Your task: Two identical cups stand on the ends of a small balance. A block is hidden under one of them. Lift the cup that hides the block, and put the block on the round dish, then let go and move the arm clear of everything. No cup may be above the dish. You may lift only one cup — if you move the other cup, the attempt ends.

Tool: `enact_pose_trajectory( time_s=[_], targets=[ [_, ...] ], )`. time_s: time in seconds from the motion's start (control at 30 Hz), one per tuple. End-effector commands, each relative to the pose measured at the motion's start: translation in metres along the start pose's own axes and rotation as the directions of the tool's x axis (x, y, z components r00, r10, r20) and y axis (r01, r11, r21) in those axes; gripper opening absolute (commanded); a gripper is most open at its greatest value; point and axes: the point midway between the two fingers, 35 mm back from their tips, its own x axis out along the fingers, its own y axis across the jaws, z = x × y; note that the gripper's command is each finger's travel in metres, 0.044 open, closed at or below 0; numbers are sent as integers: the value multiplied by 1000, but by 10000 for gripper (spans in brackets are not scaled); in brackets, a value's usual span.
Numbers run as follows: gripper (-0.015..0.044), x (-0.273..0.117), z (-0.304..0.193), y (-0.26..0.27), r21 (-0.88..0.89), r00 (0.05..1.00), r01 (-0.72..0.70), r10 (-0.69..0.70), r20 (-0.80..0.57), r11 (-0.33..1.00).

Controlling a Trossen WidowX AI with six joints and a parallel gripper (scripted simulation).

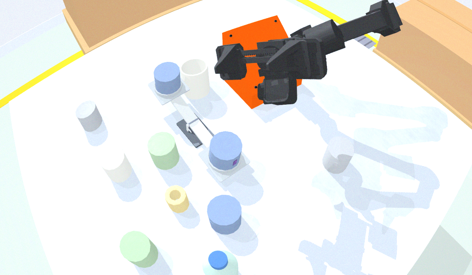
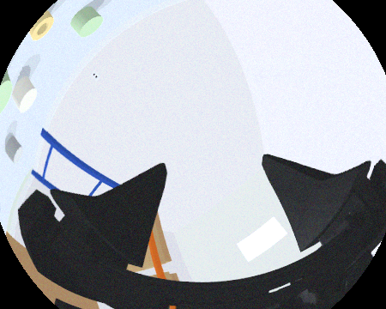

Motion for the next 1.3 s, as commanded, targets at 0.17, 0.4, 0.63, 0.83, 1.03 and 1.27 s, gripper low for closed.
enact_pose_trajectory(
  time_s=[0.17,0.4,0.63,0.83,1.03,1.27],
  targets=[
    [440,4,0,23,13,995,-95,95,33,995],
    [440,5,-2,59,43,967,-248,244,78,968],
    [440,1,-7,94,89,915,-398,387,118,913],
    [440,-8,-12,122,145,852,-520,502,147,842],
    [440,-21,-19,148,219,778,-628,604,172,747],
    [440,-39,-29,173,329,682,-722,705,195,608]
  ],
)
